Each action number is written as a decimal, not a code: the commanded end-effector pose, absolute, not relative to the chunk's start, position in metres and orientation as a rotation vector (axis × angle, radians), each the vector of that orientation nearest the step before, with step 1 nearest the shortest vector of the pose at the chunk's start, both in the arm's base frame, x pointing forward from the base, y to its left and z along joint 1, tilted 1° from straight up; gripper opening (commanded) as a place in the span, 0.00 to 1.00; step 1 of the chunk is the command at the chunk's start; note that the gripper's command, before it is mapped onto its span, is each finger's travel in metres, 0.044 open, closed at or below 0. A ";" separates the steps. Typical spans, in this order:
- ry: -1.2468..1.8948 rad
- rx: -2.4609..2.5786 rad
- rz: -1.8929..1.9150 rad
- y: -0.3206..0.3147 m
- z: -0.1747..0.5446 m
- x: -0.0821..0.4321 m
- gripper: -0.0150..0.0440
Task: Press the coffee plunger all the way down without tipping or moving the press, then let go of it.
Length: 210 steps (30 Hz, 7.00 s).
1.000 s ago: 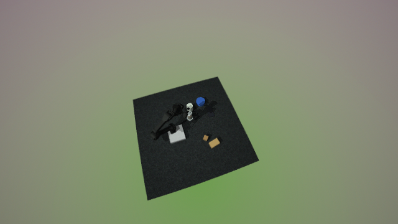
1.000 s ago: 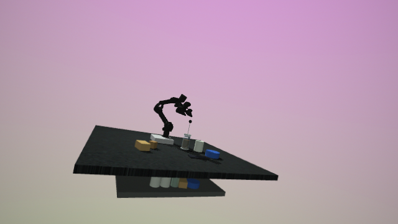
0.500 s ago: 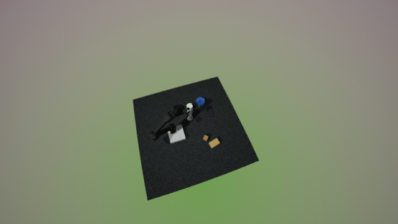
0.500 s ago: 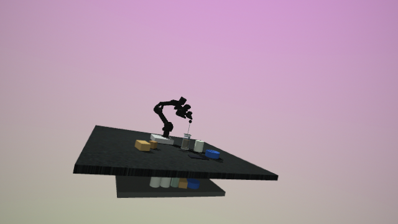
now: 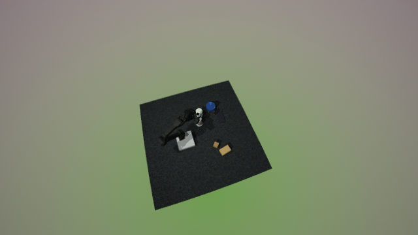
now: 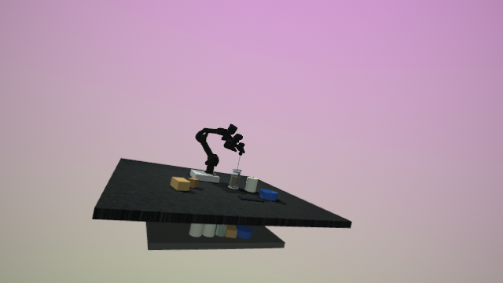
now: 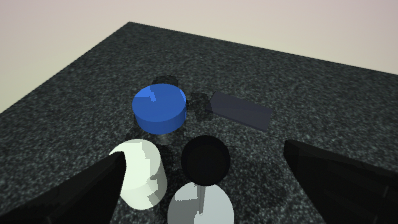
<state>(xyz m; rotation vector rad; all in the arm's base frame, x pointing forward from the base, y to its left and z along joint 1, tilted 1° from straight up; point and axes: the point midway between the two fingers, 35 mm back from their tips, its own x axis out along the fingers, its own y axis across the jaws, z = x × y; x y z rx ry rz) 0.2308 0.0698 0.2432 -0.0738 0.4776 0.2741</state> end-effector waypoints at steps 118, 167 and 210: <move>0.482 -0.078 0.278 0.080 0.144 0.269 0.45; 0.481 -0.078 0.278 0.082 0.147 0.276 0.45; 0.485 -0.078 0.276 0.071 0.225 0.235 1.00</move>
